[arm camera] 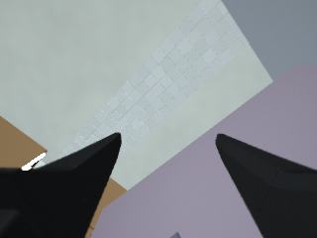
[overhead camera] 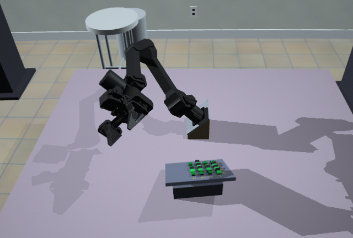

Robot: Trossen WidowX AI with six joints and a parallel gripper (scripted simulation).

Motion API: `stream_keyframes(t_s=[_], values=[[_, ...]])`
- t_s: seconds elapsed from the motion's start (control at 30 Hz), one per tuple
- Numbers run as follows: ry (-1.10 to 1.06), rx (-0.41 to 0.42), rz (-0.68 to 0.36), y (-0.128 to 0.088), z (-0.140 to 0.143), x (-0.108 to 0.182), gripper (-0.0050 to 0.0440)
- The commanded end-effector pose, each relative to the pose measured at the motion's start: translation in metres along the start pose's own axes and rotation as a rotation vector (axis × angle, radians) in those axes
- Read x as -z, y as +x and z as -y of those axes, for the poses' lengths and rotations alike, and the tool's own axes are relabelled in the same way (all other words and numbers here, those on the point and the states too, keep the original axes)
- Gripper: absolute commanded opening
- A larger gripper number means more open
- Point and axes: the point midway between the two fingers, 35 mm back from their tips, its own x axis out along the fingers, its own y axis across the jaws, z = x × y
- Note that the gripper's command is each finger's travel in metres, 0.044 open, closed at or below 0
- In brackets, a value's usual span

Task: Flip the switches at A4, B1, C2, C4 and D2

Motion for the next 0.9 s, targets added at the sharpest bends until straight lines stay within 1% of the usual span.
stream_keyframes(t_s=[0.0,0.53,0.57,0.6,0.67,0.7,0.87], values=[[0.000,0.000,0.000,0.000,0.000,0.000,0.0400],[0.000,0.000,0.000,0.000,0.000,0.000,0.0400],[0.003,0.002,-0.017,0.002,-0.001,0.003,0.0376],[0.011,0.010,-0.068,0.006,-0.004,0.014,0.0352],[0.016,0.040,-0.252,0.016,-0.017,0.052,0.0304],[0.011,0.056,-0.310,0.020,-0.024,0.064,0.0280],[-0.073,0.110,-0.555,0.016,-0.043,0.115,0.0160]])
